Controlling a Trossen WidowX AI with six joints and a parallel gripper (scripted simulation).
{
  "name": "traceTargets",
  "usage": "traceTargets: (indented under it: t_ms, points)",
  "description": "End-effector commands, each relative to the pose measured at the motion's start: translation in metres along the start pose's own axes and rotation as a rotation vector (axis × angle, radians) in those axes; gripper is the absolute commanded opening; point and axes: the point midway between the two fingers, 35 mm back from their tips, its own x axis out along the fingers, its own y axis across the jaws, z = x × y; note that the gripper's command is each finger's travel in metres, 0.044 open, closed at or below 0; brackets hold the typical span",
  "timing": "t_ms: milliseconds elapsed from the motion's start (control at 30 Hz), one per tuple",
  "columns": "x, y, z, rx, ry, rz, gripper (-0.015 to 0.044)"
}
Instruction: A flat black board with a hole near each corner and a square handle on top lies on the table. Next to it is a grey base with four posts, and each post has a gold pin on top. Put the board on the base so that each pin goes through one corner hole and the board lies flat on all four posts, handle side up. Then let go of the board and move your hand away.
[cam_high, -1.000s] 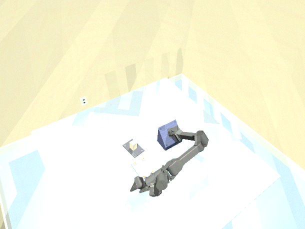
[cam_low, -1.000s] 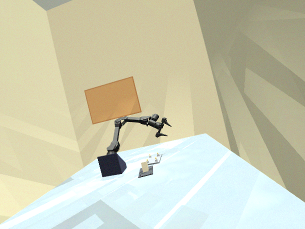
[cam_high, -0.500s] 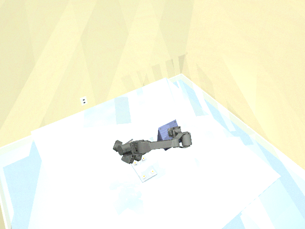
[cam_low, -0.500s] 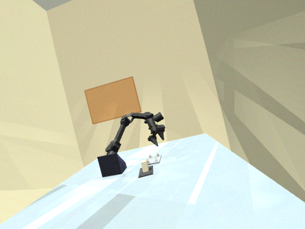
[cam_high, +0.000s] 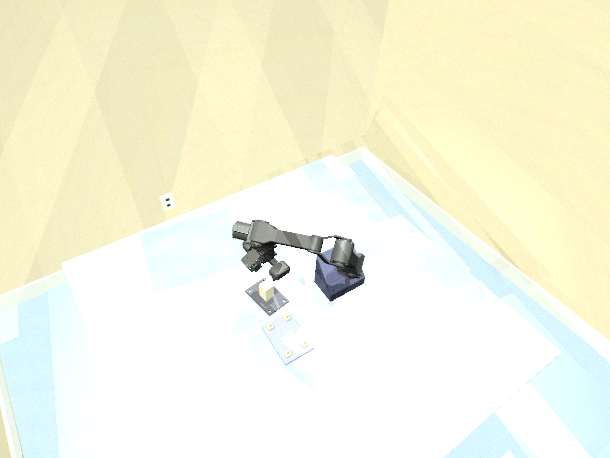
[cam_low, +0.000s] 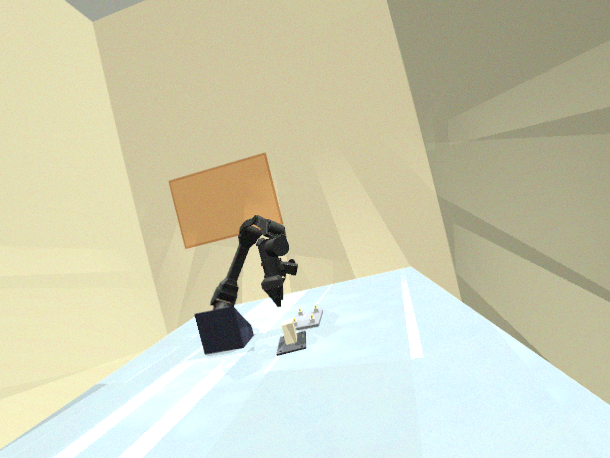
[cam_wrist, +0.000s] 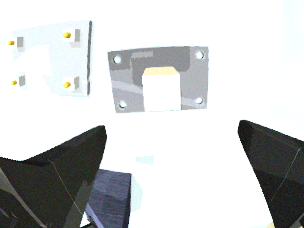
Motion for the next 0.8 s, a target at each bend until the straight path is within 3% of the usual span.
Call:
traceTargets:
  t_ms: [0,100,767]
  points:
    - [0.010,0.005,0.002,-0.005,0.002,0.020,0.0440]
    - [0.035,0.006,0.001,-0.006,0.001,0.021,0.0440]
    - [0.068,0.006,0.004,-0.006,0.001,0.021,0.0440]
